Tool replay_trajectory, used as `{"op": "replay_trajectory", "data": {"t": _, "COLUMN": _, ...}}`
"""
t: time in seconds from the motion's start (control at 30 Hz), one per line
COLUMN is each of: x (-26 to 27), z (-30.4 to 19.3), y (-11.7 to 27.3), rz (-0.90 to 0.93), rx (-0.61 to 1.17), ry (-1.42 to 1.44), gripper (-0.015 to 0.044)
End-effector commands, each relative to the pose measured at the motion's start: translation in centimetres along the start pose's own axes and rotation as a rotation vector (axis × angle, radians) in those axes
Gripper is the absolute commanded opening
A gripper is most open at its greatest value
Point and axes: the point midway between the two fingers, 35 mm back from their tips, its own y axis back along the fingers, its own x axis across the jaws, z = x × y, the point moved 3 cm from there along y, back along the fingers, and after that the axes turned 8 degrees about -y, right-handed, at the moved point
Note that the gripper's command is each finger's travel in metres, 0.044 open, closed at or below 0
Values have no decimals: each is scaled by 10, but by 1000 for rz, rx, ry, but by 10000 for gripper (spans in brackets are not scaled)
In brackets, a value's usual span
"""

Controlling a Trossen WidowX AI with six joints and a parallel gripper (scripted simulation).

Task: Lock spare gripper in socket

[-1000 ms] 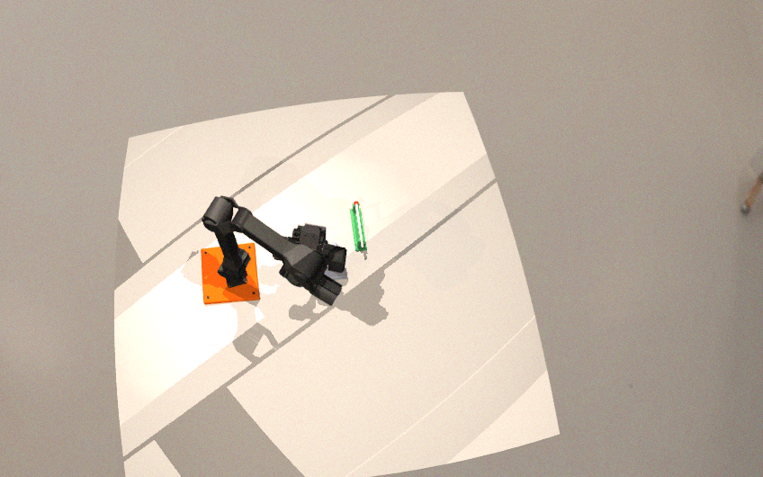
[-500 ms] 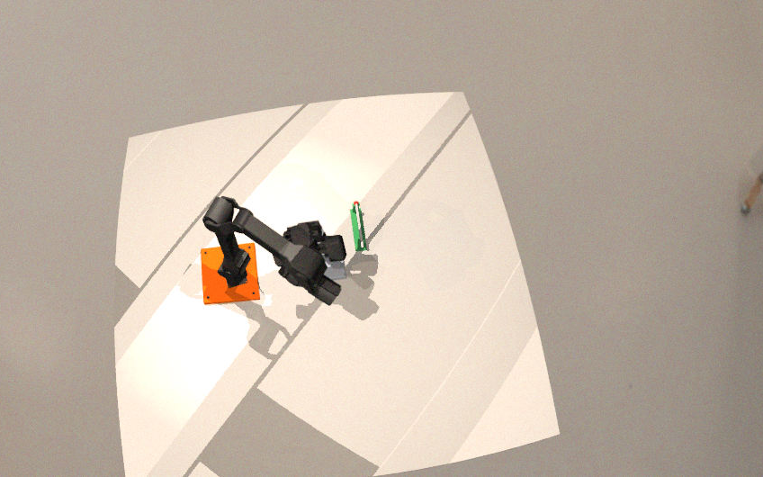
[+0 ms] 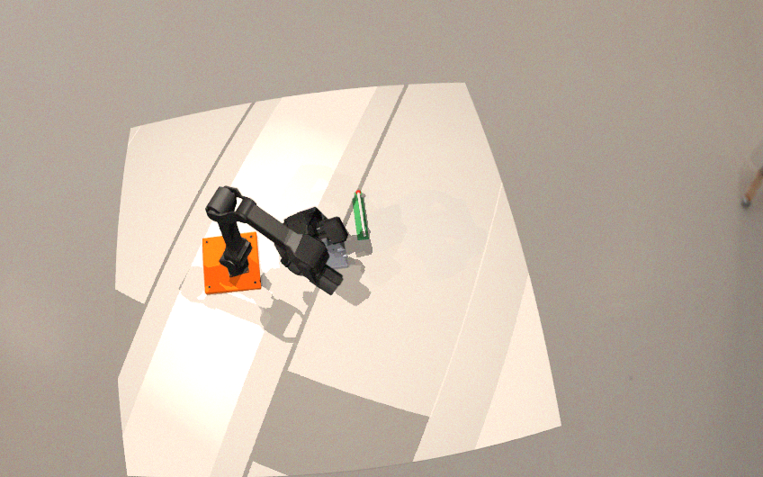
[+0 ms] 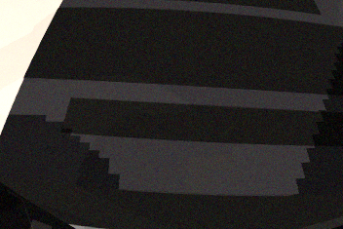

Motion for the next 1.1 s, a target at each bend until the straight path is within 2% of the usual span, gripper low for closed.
{"op": "replay_trajectory", "data": {"t": 0.0, "x": -3, "z": 0, "y": -1, "rz": 3, "rx": -9, "ry": 13, "gripper": 0}}
{"op": "replay_trajectory", "data": {"t": 1.07, "x": -11, "z": -38, "y": -25, "rz": 71, "rx": -27, "ry": -2, "gripper": 0}}
